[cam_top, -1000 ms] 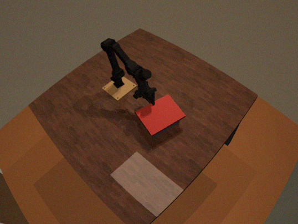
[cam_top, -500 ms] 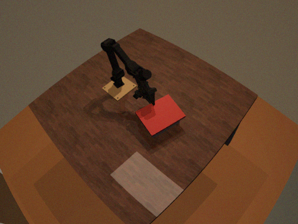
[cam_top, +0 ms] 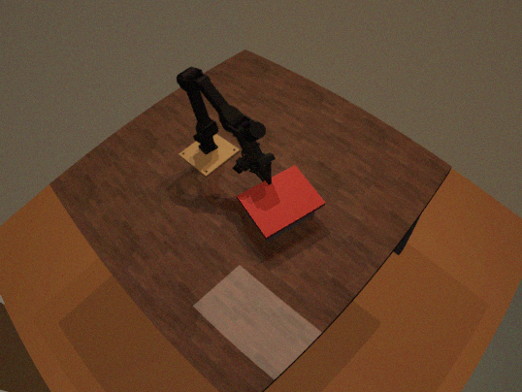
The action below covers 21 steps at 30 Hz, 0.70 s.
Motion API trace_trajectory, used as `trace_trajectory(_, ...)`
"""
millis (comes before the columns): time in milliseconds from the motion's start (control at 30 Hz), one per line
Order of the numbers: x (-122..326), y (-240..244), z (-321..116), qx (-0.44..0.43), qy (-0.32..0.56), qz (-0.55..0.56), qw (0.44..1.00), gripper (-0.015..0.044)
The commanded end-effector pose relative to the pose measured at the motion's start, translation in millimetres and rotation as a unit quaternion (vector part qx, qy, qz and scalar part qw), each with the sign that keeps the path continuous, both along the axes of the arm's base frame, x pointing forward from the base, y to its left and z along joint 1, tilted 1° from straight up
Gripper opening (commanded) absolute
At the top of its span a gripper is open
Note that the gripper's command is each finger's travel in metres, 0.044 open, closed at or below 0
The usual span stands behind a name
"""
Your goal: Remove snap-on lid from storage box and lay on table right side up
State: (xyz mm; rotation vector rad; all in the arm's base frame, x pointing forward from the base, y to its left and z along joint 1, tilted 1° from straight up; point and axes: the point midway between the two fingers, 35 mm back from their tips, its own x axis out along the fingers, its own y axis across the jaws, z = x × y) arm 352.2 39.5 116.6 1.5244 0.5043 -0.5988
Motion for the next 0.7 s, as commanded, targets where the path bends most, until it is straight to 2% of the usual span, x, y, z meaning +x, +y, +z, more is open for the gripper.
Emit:
trace_trajectory(0, -0.1, 0.0, 6.5, -0.001, -0.003, 0.002, 1.000, 0.0000)
trace_trajectory(667, 3.9, -0.3, 32.8, -0.001, -0.003, 0.002, 1.000, 0.0000)
